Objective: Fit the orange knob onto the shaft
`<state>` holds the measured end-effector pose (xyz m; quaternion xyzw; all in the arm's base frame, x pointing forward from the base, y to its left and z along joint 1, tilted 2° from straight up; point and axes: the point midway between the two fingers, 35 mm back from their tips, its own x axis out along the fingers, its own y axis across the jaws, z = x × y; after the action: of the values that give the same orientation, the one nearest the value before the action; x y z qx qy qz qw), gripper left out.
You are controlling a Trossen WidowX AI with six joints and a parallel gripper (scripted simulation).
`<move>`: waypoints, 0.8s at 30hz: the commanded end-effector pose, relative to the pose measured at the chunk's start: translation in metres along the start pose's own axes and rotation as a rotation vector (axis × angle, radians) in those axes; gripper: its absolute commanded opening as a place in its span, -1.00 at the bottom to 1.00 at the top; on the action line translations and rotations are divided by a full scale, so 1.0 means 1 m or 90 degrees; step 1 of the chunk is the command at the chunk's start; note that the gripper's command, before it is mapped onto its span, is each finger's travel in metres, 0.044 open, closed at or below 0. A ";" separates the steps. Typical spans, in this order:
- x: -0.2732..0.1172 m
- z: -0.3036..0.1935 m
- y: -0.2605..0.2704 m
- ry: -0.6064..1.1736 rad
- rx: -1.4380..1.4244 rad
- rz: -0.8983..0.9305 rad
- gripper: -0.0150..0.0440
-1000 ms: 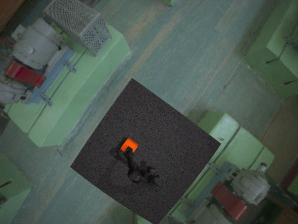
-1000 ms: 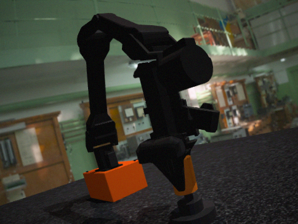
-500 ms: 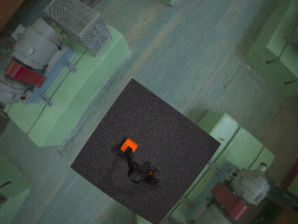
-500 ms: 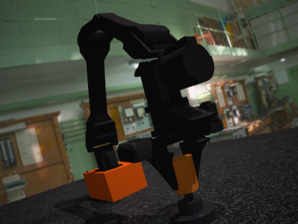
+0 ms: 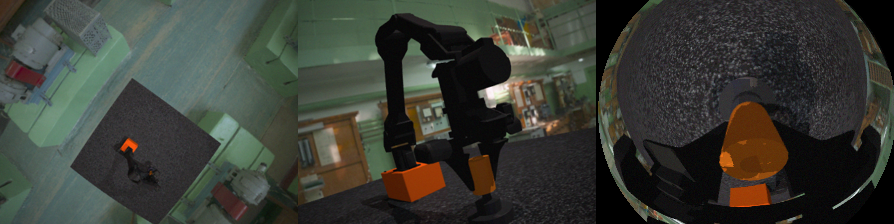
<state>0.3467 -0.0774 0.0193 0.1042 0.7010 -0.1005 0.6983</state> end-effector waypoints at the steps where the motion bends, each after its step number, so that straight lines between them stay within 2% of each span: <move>1: 0.000 0.001 -0.001 -0.006 0.004 -0.002 -0.49; 24: -0.004 0.001 0.001 -0.006 0.039 -0.001 -0.49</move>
<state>0.3461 -0.0767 0.0190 0.1105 0.6996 -0.1082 0.6976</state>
